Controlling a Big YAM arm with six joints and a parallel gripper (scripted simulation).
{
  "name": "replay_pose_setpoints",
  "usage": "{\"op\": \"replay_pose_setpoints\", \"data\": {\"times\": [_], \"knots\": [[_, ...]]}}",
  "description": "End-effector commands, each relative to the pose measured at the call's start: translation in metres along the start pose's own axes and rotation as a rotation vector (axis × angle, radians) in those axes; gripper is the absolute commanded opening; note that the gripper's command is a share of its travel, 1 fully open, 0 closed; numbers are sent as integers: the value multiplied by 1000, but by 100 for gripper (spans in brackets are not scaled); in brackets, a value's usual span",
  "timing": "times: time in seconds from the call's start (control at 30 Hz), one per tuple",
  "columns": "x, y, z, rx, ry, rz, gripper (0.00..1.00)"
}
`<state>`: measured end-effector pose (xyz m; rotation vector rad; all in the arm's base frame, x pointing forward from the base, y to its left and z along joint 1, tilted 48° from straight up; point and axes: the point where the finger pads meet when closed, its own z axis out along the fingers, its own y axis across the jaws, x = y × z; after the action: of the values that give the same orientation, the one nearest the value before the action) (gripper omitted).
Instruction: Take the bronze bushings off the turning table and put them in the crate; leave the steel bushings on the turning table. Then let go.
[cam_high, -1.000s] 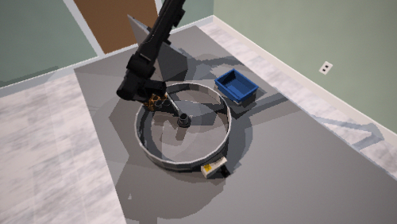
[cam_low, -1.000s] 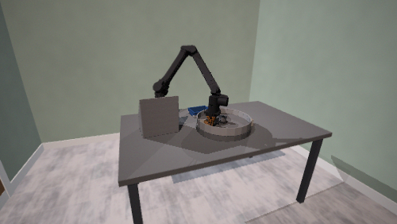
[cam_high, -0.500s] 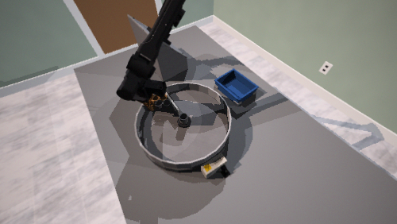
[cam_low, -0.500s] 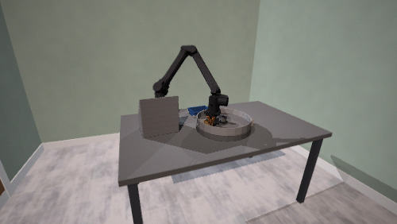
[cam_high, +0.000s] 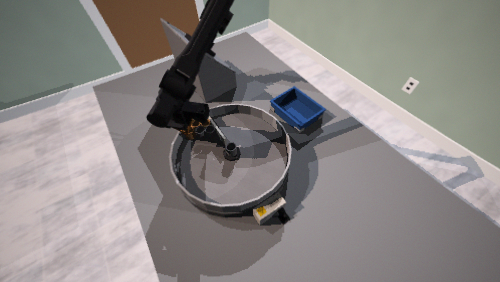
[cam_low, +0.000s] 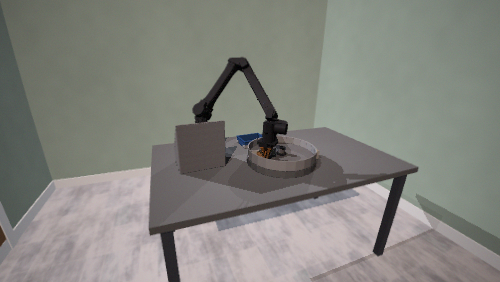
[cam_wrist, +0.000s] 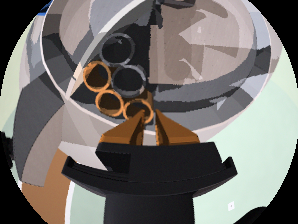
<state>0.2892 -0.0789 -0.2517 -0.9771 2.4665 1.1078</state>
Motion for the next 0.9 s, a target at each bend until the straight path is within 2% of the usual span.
{"op": "replay_pose_setpoints", "data": {"times": [0.0, 0.13, 0.3, 0.87], "knots": [[-2, -2, 8, 2, 0, 1, 15], [-8, -10, 7, 23, -1, -15, 15], [0, -9, 7, 28, -14, 10, 15], [-3, -9, 6, 25, -11, 2, 15]]}}
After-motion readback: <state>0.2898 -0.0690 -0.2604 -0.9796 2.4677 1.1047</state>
